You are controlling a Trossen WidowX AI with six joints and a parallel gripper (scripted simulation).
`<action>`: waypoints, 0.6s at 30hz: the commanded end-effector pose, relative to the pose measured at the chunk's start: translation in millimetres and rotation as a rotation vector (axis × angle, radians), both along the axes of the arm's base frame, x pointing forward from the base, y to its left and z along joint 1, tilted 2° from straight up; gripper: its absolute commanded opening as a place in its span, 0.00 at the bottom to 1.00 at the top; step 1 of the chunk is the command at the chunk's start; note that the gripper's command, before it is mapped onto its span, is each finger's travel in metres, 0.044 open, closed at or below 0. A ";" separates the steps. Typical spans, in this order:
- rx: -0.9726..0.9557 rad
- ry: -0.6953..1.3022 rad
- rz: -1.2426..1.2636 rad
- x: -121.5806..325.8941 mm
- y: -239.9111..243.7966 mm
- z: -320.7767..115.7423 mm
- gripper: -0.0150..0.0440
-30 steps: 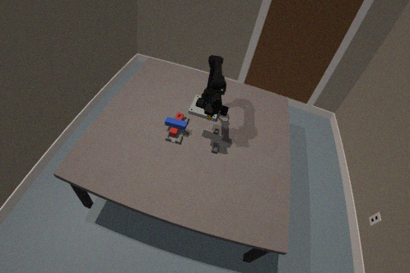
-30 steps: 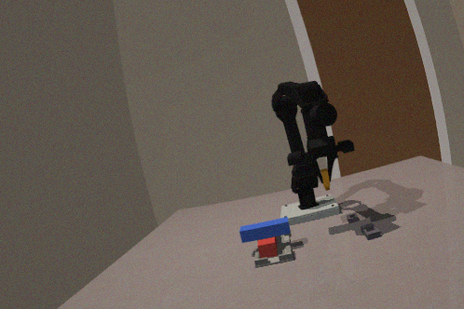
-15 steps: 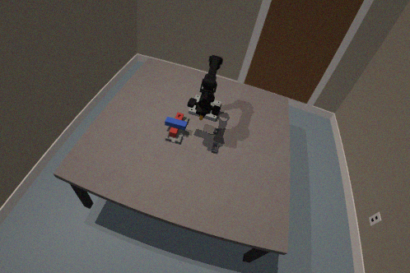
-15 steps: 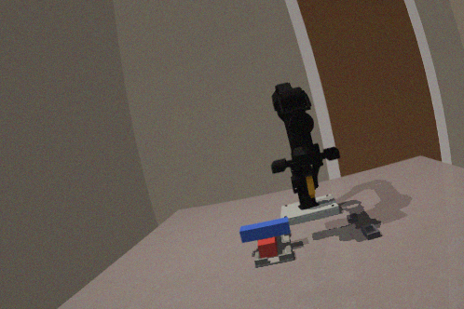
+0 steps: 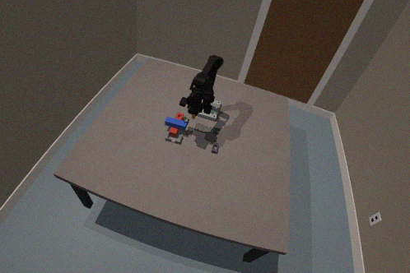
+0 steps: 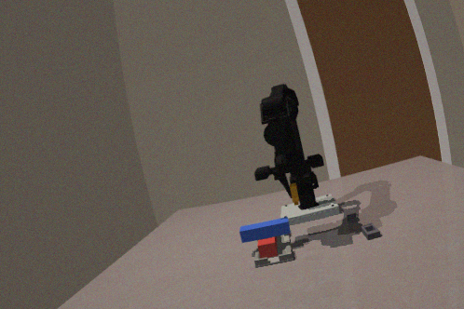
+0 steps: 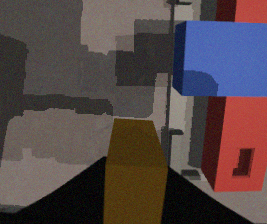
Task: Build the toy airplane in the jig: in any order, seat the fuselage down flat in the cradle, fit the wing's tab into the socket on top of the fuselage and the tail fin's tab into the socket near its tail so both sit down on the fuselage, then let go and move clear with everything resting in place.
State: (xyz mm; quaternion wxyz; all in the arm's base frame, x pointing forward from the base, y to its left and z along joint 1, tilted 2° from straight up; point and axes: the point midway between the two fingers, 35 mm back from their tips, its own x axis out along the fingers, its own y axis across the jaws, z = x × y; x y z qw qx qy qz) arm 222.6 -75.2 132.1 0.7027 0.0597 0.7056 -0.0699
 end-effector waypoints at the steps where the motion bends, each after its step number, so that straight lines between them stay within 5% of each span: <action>1: -0.004 0.003 0.009 -3.5 -10.3 -2.8 0.25; 18: -0.009 0.008 0.038 -27.9 -59.9 -12.6 0.25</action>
